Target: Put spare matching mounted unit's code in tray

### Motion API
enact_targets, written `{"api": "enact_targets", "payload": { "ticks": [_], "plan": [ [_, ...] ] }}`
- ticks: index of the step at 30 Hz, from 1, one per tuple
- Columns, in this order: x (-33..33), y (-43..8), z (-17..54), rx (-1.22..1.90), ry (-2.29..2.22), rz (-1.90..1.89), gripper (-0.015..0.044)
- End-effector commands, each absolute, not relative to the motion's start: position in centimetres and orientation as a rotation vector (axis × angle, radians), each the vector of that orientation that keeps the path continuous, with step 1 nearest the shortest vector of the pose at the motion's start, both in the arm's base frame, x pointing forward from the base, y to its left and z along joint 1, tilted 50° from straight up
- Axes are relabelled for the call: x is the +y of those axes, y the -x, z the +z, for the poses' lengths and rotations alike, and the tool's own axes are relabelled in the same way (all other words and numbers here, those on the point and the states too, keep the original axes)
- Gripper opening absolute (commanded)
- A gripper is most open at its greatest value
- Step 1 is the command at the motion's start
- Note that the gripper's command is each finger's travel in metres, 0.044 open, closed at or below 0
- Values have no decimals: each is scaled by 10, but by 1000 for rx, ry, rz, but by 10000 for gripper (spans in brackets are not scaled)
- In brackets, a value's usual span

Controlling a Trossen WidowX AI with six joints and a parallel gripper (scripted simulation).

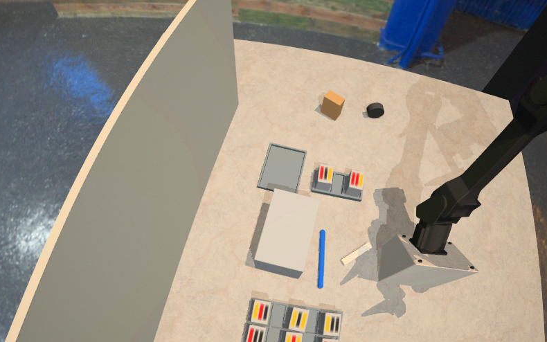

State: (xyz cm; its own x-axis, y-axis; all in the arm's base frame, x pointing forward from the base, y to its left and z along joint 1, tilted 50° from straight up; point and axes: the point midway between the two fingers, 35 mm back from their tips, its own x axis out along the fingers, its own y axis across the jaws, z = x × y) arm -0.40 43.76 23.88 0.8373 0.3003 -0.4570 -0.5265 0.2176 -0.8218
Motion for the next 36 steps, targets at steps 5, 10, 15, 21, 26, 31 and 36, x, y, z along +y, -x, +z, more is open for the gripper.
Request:
{"api": "enact_targets", "payload": {
  "ticks": [5, 10, 15, 21, 26, 31, 36],
  "plan": [
    [416, -126, 204, 468, 1164, 318, 440],
    [381, -200, 182, 633, 1118, 148, 440],
    [331, -266, 160, 800, 1050, -29, 440],
    [254, -328, 136, 996, 941, -247, 440],
    [180, -364, 117, 1150, 823, -433, 440],
    [100, -382, 98, 1303, 687, -622, 440],
    [22, -382, 79, 1452, 538, -806, 440]
  ]
}}
